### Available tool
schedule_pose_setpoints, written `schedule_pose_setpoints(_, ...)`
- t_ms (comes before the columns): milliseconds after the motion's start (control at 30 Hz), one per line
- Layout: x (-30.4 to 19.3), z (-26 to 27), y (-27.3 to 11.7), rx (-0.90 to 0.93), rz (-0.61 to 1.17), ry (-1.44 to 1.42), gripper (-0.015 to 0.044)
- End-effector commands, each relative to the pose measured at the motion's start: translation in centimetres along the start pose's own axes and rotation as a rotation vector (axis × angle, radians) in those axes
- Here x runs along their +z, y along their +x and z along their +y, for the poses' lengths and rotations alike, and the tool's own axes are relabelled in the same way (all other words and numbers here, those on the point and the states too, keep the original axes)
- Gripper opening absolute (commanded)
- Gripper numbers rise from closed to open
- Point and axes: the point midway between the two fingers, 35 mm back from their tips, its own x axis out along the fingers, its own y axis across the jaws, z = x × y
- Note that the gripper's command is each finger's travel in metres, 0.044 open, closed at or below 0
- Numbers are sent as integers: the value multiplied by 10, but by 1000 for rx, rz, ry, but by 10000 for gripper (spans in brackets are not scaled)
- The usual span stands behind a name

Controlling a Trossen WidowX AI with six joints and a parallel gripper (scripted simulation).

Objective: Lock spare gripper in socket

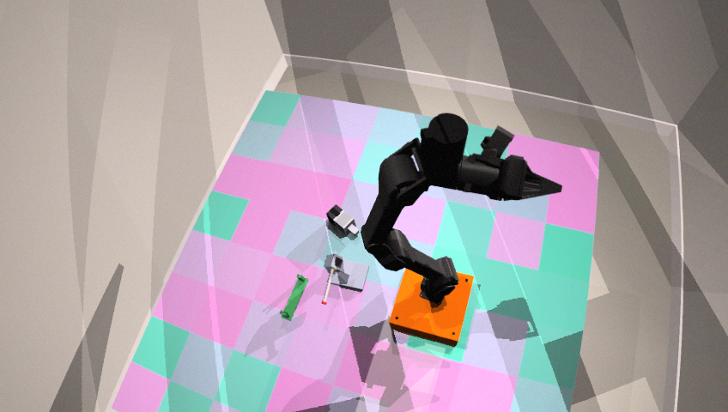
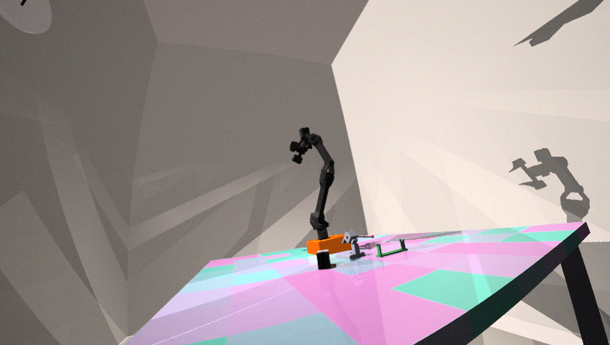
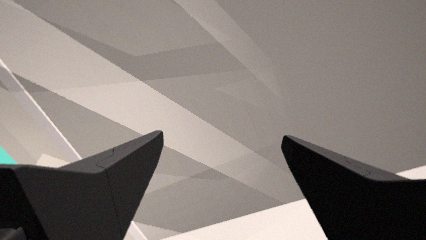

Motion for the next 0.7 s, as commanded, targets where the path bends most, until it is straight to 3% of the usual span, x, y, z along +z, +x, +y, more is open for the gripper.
schedule_pose_setpoints(0,1,1,1,7,-6,0,374)
schedule_pose_setpoints(100,18,22,15,105,-84,-3,300)
schedule_pose_setpoints(367,87,110,30,443,-359,-136,300)
schedule_pose_setpoints(667,155,220,-27,777,-696,-398,300)
